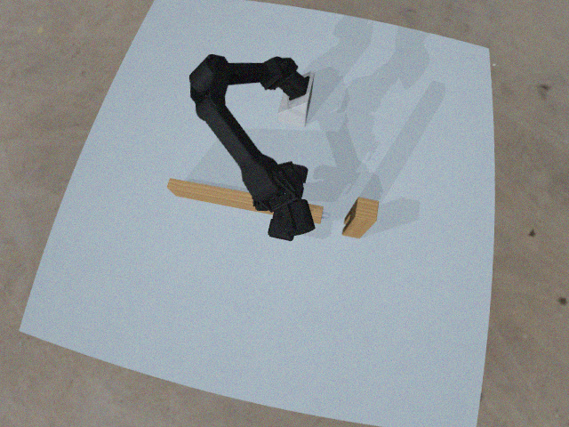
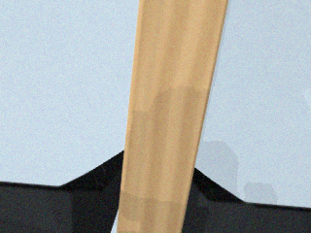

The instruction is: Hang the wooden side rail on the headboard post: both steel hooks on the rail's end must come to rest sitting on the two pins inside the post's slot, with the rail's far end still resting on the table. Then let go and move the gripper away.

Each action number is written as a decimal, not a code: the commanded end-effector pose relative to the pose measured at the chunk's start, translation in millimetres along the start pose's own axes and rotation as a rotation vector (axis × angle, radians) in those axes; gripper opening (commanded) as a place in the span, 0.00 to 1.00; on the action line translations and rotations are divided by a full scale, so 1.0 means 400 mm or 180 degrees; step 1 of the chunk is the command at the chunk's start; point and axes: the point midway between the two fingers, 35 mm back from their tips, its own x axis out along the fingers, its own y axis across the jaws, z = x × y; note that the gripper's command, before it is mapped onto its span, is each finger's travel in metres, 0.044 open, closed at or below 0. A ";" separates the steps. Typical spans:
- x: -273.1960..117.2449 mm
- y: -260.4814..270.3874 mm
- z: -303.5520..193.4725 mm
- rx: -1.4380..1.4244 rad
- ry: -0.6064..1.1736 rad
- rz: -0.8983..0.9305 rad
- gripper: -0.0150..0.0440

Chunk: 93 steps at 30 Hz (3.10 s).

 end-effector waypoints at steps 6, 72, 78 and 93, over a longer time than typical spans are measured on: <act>-0.011 0.001 -0.010 -0.0009 0.0016 0.0028 0.25; -0.010 0.002 -0.026 -0.0008 0.0017 0.0028 0.25; -0.012 0.000 -0.028 -0.0008 0.0017 0.0028 0.25; -0.008 -0.001 -0.032 -0.0008 0.0018 0.0028 0.25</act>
